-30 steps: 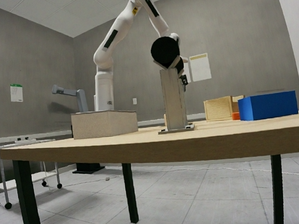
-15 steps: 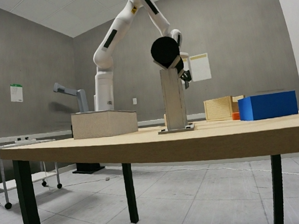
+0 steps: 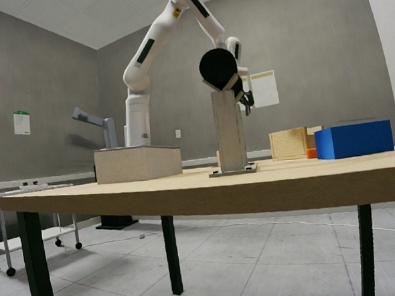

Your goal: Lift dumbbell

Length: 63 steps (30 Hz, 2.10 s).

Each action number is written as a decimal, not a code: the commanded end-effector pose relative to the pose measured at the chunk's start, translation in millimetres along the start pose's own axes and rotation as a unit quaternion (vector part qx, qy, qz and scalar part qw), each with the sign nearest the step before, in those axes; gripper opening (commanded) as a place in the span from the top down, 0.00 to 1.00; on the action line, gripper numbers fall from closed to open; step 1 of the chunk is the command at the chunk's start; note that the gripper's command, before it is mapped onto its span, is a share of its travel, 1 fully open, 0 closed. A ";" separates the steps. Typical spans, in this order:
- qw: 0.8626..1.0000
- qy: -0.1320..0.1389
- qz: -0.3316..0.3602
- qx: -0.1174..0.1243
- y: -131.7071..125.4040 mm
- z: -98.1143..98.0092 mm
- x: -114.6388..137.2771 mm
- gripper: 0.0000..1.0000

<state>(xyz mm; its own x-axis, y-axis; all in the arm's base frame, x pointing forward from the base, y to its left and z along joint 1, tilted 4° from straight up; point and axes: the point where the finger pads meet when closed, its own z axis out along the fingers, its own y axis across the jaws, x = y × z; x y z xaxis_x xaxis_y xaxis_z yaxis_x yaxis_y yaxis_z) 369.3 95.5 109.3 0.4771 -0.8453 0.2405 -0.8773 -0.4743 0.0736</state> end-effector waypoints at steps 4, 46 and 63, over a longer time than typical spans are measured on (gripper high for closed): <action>0.998 -0.001 0.066 0.000 -1.9 -4.1 13.9 0.00; 0.658 -0.048 0.751 -0.026 7.0 -50.7 151.8 0.00; 0.617 -0.052 0.785 -0.028 8.7 -54.8 161.4 0.00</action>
<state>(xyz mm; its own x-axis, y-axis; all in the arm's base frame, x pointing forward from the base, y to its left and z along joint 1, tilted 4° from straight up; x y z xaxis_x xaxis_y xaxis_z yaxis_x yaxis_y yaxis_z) 434.8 -30.5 200.0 -0.9631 -0.2690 -0.0005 -0.2665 0.9542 -0.1359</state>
